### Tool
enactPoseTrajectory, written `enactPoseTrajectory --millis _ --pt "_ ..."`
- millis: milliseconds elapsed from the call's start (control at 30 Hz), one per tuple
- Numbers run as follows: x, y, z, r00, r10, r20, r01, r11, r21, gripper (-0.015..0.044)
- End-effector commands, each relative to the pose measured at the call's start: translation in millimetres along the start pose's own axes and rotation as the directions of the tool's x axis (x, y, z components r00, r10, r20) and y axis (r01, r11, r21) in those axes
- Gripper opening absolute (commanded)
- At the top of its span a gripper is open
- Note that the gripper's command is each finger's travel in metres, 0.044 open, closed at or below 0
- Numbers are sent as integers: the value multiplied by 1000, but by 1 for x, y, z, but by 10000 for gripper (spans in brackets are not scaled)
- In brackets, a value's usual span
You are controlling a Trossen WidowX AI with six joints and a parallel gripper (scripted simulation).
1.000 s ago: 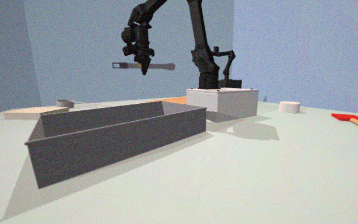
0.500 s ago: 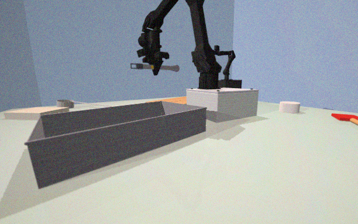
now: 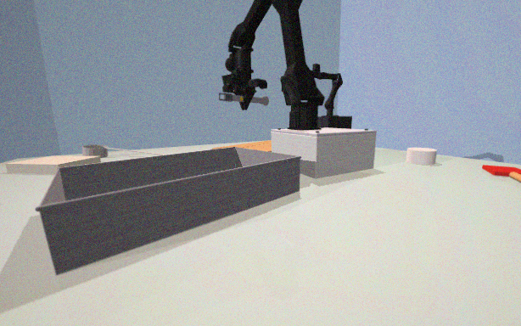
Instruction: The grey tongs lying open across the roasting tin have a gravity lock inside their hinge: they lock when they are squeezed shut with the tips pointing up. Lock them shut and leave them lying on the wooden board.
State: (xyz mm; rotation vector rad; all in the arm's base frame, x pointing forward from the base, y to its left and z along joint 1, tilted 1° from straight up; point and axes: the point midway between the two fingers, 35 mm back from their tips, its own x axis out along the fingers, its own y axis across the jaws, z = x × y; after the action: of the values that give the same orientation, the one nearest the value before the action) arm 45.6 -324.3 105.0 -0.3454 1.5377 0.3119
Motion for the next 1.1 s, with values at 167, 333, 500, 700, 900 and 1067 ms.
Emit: enactPoseTrajectory --millis 167,333,500,700,900,1067 --pt "-3 13 -50 1000 -6 -10 4 990 -139 -150" --pt "-3 25 -77 1000 -4 -12 1 976 -216 -150" --pt "-3 29 -84 1000 -4 -13 0 971 -239 -150" --pt "-3 29 -84 1000 -4 -13 0 971 -239 -150" --pt "2 27 -85 997 -2 -78 -18 966 -258 -150" --pt "12 23 -86 978 -9 -208 -53 957 -287 -150"
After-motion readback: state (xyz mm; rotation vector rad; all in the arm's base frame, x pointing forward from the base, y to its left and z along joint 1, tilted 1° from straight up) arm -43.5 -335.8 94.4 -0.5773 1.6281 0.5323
